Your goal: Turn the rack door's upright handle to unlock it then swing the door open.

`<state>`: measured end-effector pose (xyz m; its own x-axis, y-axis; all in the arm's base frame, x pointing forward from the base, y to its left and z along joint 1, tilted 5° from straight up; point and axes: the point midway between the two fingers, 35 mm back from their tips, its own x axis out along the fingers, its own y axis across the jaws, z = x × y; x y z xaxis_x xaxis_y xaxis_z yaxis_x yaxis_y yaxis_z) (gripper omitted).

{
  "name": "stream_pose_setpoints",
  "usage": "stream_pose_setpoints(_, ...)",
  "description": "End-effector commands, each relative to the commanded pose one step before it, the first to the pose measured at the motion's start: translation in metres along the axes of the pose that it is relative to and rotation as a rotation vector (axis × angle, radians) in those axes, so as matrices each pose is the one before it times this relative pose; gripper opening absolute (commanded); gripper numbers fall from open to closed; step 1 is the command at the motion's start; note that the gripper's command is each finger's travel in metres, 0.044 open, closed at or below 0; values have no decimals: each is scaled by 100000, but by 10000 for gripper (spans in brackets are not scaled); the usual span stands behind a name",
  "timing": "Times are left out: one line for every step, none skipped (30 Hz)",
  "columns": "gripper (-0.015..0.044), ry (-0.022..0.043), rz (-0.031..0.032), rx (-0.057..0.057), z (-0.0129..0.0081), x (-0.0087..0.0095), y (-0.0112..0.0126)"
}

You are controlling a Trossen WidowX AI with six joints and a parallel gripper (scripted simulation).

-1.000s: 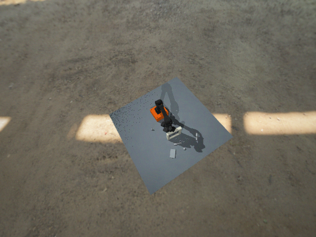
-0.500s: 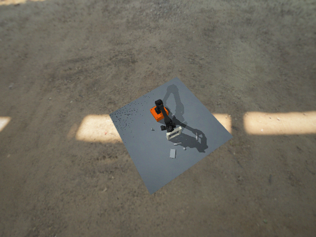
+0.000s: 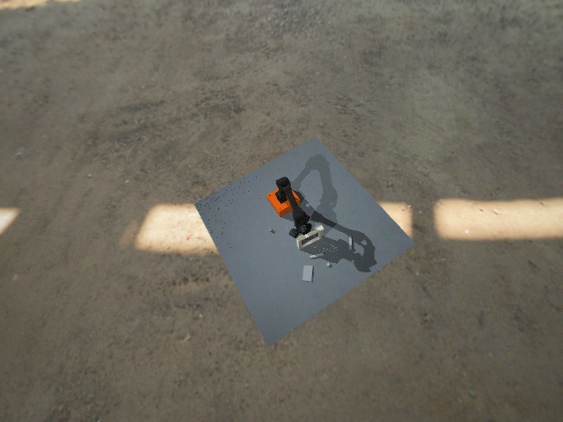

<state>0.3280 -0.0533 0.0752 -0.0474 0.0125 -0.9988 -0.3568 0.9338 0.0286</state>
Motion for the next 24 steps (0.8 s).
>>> stream_pose_setpoints(280,159,-174,-17749,-29,-9,-21)
stream_pose_setpoints(280,1,1,-4955,0,0,0)
stream_pose_setpoints(280,1,1,-4955,0,0,0)
stream_pose_setpoints(280,1,1,-4955,0,0,0)
stream_pose_setpoints(280,1,1,-4955,0,0,0)
stream_pose_setpoints(280,1,1,-4955,0,0,0)
stream_pose_setpoints(280,1,1,-4955,0,0,0)
stream_pose_setpoints(280,1,1,-4954,0,0,0)
stream_pose_setpoints(280,1,1,-4955,0,0,0)
stream_pose_setpoints(280,1,1,-4955,0,0,0)
stream_pose_setpoints(280,1,1,-4955,0,0,0)
stream_pose_setpoints(280,1,1,-4955,0,0,0)
stream_pose_setpoints(280,0,2,-4955,0,0,0)
stream_pose_setpoints(280,0,2,-4955,0,0,0)
stream_pose_setpoints(280,0,2,-4955,0,0,0)
stream_pose_setpoints(280,0,2,-4955,0,0,0)
stream_pose_setpoints(280,0,2,-4955,0,0,0)
stream_pose_setpoints(280,7,-6,-4954,-1,0,-1)
stream_pose_setpoints(280,6,-4,-4955,-1,0,0)
stream_pose_setpoints(280,2,0,-4955,0,0,0)
stream_pose_setpoints(280,-4,4,-4955,1,1,0)
stream_pose_setpoints(280,-7,6,-4092,1,1,1)
stream_pose_setpoints(280,-5,4,-2455,1,0,0)
stream_pose_setpoints(280,-2,1,-818,0,0,0)
